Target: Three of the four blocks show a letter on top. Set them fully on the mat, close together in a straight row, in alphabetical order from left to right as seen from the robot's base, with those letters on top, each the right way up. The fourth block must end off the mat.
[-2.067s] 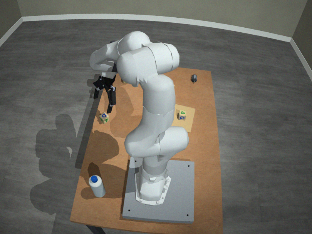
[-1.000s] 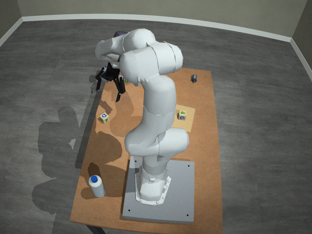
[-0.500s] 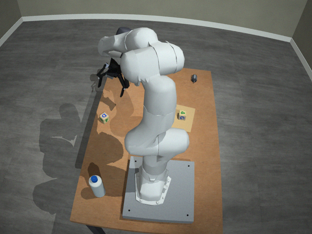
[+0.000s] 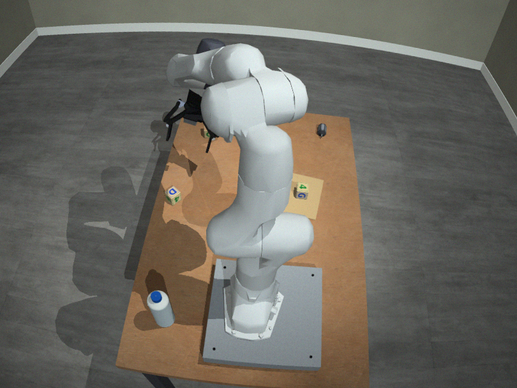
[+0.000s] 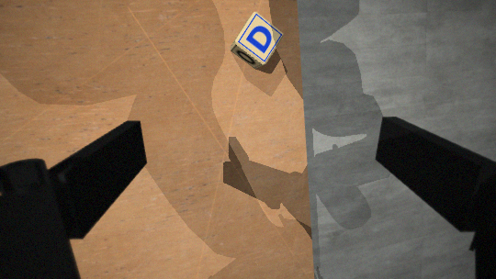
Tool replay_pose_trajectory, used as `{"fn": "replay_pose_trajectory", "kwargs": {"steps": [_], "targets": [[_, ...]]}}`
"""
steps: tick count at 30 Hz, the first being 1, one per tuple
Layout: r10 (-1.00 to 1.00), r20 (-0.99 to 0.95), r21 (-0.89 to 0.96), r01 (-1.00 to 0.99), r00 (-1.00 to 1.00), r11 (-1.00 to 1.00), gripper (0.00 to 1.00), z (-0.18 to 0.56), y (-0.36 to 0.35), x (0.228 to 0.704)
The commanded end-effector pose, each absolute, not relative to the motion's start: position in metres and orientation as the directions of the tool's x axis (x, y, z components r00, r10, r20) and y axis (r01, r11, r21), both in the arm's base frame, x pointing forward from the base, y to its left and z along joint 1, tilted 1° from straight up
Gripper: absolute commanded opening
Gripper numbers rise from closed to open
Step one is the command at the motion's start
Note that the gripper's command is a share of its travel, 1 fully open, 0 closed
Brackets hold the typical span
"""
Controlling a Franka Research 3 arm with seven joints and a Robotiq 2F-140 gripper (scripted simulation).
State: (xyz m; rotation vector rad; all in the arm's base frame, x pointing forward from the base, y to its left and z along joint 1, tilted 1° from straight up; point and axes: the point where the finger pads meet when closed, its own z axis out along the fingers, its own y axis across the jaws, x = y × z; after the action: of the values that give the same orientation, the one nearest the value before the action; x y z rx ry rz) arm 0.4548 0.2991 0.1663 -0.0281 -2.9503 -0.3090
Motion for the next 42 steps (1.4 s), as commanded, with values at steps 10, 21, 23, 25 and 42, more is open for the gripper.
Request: {"fn": "replay_pose_trajectory", "kwargs": {"steps": [10, 21, 23, 25, 42], "targets": [[-0.236, 0.115, 0.233, -0.205, -0.965, 0.951, 1.0, 0.181, 0.285, 0.467], [-0.356, 0.075, 0.236, -0.33, -0.931, 0.914, 1.0, 0.194, 0.272, 0.478], [-0.378, 0.068, 0.235, -0.354, -0.923, 0.905, 1.0, 0.196, 0.27, 0.48], [-0.4, 0.061, 0.235, -0.376, -0.915, 0.896, 1.0, 0.198, 0.267, 0.482], [-0.571, 0.004, 0.222, -0.556, -0.821, 0.801, 1.0, 0.218, 0.246, 0.499]]}}
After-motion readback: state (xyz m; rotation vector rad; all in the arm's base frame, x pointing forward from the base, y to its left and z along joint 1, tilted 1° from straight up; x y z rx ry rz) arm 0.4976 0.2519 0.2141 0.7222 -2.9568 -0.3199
